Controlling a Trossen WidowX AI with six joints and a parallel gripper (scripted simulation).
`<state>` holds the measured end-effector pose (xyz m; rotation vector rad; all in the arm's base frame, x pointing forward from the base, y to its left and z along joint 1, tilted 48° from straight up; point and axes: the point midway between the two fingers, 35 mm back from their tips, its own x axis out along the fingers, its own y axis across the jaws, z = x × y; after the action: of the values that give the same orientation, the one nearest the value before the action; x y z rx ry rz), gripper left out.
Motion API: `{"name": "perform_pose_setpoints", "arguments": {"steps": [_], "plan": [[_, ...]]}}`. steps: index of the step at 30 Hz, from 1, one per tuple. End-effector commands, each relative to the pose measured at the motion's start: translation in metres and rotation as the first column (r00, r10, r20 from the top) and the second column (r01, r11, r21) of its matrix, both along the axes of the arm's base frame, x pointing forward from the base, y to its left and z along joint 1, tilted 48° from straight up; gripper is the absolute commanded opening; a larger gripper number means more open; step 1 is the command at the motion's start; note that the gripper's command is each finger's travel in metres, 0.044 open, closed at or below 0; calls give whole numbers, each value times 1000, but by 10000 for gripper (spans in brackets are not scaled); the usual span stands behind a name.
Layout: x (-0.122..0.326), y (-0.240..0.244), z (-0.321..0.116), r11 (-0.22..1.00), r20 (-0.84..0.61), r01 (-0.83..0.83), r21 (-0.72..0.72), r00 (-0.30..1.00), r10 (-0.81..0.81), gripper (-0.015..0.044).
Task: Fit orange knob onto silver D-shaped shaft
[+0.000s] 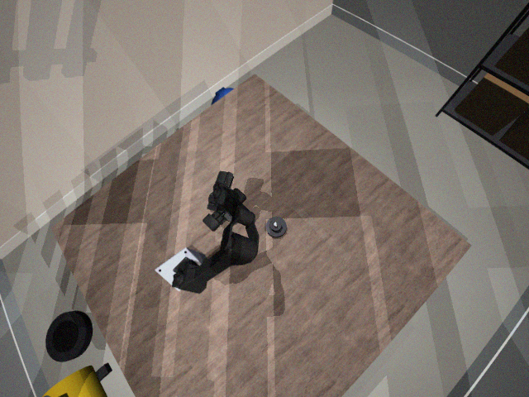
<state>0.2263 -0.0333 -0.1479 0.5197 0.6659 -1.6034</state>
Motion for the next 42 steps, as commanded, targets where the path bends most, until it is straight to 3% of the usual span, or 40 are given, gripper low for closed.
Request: {"name": "perform_pose_setpoints", "arguments": {"steps": [1, 16, 22, 42], "plan": [[9, 16, 10, 1000, 15, -6, 10, 1000, 6, 0], [20, 97, 87, 1000, 13, -4, 11, 1000, 4, 0], [20, 101, 90, 1000, 24, -18, 10, 1000, 18, 0], [27, 129, 114, 946, 302, -324, -20, 900, 315, 0]]}}
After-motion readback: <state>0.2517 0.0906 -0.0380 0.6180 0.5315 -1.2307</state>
